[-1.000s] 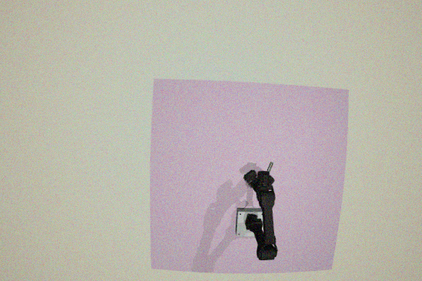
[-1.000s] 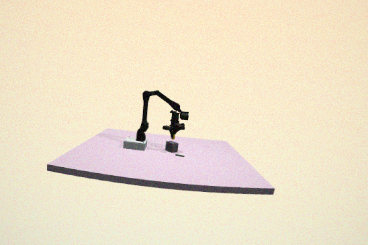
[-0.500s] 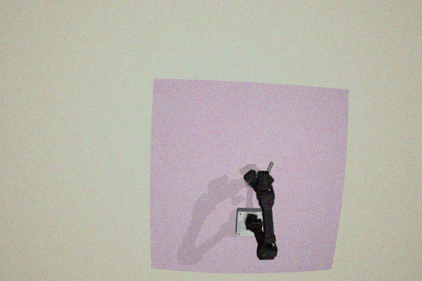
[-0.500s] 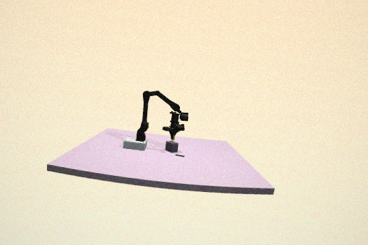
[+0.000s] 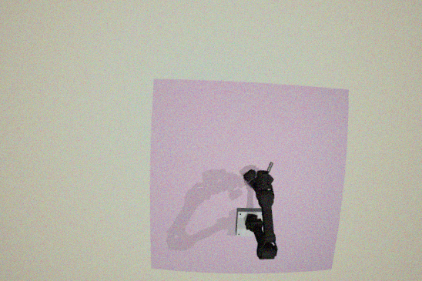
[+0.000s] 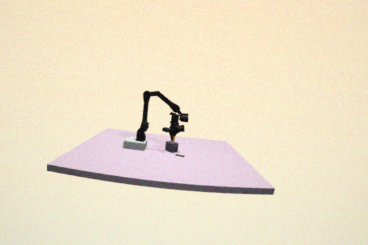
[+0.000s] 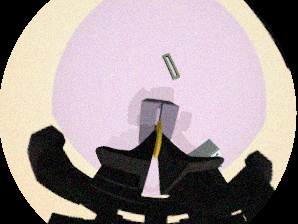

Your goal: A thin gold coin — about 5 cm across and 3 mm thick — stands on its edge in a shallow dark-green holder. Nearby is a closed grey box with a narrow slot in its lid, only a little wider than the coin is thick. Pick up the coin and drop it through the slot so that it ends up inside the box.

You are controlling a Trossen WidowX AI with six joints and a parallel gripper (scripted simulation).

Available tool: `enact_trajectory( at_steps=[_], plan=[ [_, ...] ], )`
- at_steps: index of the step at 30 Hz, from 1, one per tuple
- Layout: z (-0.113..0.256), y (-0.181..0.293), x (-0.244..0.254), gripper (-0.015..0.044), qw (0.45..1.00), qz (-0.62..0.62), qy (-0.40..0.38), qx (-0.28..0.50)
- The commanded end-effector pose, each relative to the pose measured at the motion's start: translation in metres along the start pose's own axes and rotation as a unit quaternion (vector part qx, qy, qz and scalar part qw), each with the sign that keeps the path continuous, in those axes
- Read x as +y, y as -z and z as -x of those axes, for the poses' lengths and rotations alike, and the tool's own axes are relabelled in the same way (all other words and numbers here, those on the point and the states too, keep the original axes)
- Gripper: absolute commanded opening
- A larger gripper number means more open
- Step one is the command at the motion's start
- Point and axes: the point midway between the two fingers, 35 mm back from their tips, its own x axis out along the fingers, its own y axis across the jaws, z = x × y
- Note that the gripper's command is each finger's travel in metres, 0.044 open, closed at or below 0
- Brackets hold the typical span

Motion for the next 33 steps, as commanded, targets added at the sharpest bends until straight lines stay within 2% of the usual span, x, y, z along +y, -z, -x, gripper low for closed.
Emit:
enact_trajectory(
  at_steps=[1, 4, 10, 19, 29, 30, 33],
  plan=[
    [-0.003, 0.000, 0.000, 0.0000, 1.000, -0.003, 0.000, 0.000],
    [-0.004, 0.000, 0.000, 0.0000, 1.000, -0.004, 0.000, 0.000],
    [-0.002, 0.000, 0.000, 0.0158, 1.000, 0.000, 0.000, 0.000],
    [-0.002, 0.000, 0.000, 0.0161, 1.000, 0.000, 0.000, 0.000],
    [0.025, 0.000, 0.000, 0.0423, 1.000, 0.000, 0.001, 0.000],
    [0.037, 0.001, -0.001, 0.0440, 1.000, 0.000, 0.001, 0.001],
    [0.059, 0.003, -0.003, 0.0440, 1.000, 0.000, 0.003, 0.002]
  ],
)
